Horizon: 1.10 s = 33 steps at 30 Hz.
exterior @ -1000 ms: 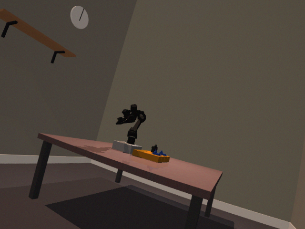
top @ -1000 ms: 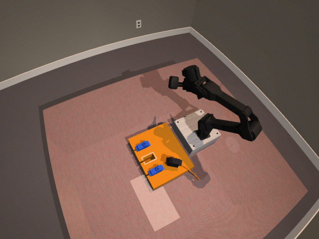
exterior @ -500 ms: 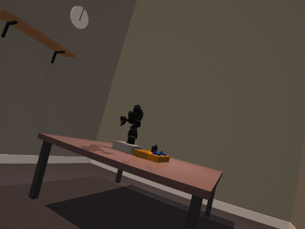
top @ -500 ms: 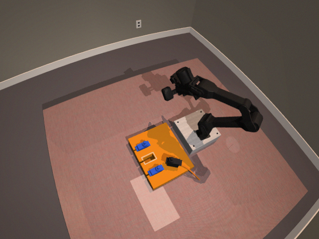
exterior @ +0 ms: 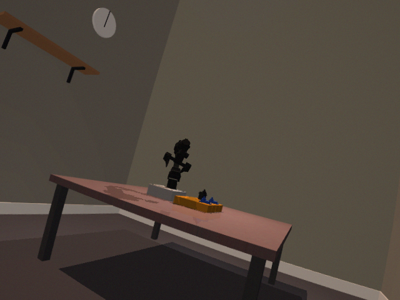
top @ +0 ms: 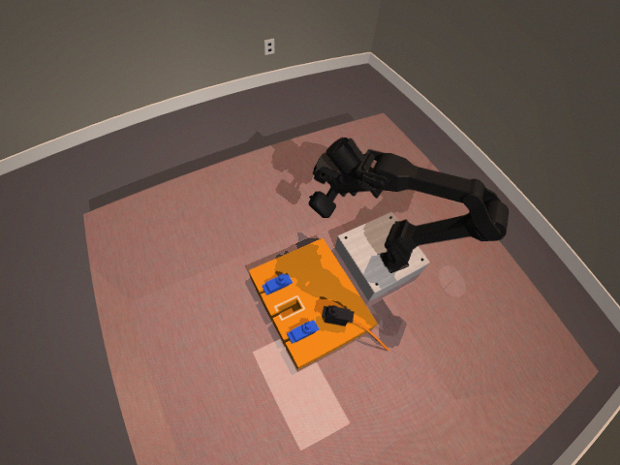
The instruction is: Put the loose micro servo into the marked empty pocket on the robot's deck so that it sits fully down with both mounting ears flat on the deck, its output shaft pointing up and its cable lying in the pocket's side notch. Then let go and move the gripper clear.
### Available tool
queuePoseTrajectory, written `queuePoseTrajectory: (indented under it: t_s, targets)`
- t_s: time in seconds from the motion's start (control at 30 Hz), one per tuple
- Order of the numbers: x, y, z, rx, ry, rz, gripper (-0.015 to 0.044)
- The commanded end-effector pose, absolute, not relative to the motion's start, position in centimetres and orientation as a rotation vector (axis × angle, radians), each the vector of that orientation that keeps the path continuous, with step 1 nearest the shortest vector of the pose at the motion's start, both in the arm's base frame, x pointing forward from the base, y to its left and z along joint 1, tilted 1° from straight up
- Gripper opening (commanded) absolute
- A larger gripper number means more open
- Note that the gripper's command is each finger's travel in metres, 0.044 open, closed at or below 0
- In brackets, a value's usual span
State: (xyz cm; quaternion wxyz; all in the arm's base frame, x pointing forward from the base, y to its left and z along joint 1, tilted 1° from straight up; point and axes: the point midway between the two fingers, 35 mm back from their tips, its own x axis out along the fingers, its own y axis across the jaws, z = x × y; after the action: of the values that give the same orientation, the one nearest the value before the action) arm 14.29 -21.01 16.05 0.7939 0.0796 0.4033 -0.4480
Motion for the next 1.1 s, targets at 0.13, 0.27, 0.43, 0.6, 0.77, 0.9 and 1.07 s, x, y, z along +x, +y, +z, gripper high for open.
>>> queuePoseTrajectory:
  t_s: [0.13, 0.27, 0.43, 0.6, 0.77, 0.9, 1.07]
  targets:
    - [16.4, -19.3, 15.4, 0.020, 0.983, -0.769, 0.0440]
    - [17.5, -18.4, 15.1, -0.066, 1.034, -0.664, 0.0440]
    - [18.7, -17.1, 14.8, -0.172, 1.087, -0.533, 0.0440]
    - [19.8, -15.7, 14.5, -0.282, 1.132, -0.399, 0.0440]
    - [20.7, -14.2, 14.1, -0.395, 1.168, -0.260, 0.0440]
    - [21.5, -13.0, 13.9, -0.483, 1.189, -0.151, 0.0440]
    - [22.2, -11.5, 13.6, -0.597, 1.206, -0.010, 0.0440]
